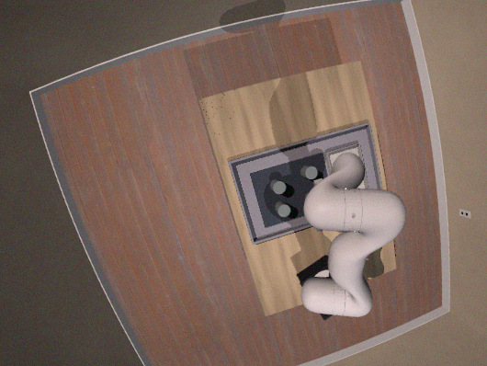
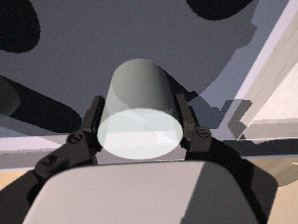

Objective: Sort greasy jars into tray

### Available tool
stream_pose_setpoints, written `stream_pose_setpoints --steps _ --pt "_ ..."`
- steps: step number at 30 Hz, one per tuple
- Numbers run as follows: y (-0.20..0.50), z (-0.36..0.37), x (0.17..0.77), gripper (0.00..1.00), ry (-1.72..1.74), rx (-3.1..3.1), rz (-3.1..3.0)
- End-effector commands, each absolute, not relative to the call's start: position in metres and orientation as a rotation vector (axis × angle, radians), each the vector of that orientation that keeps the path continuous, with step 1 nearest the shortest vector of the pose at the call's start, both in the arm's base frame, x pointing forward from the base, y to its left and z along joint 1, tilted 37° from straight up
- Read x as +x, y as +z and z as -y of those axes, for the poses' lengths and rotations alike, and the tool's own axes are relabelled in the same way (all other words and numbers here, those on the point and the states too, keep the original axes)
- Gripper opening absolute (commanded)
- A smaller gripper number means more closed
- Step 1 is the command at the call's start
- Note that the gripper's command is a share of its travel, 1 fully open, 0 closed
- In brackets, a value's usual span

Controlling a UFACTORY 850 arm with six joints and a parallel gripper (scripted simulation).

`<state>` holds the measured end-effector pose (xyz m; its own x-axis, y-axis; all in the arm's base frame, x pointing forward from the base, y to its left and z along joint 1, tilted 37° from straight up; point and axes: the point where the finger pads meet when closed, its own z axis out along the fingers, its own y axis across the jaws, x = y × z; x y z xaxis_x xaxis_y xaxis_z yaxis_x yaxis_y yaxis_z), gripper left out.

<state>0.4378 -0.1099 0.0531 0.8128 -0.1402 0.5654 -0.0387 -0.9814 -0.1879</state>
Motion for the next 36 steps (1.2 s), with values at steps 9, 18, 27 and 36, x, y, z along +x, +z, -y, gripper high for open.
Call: stream_pose_setpoints --steps 9,18,27,36 --pt "0.053 0.11 0.438 0.0 -0.903 -2.83 -0.141" --pt "0.058 0.111 0.435 0.0 -0.903 -2.83 -0.141" --pt "0.077 0.114 0.421 0.0 -0.903 -2.83 -0.141" --pt "0.091 0.116 0.41 0.0 -0.903 -2.83 -0.141"
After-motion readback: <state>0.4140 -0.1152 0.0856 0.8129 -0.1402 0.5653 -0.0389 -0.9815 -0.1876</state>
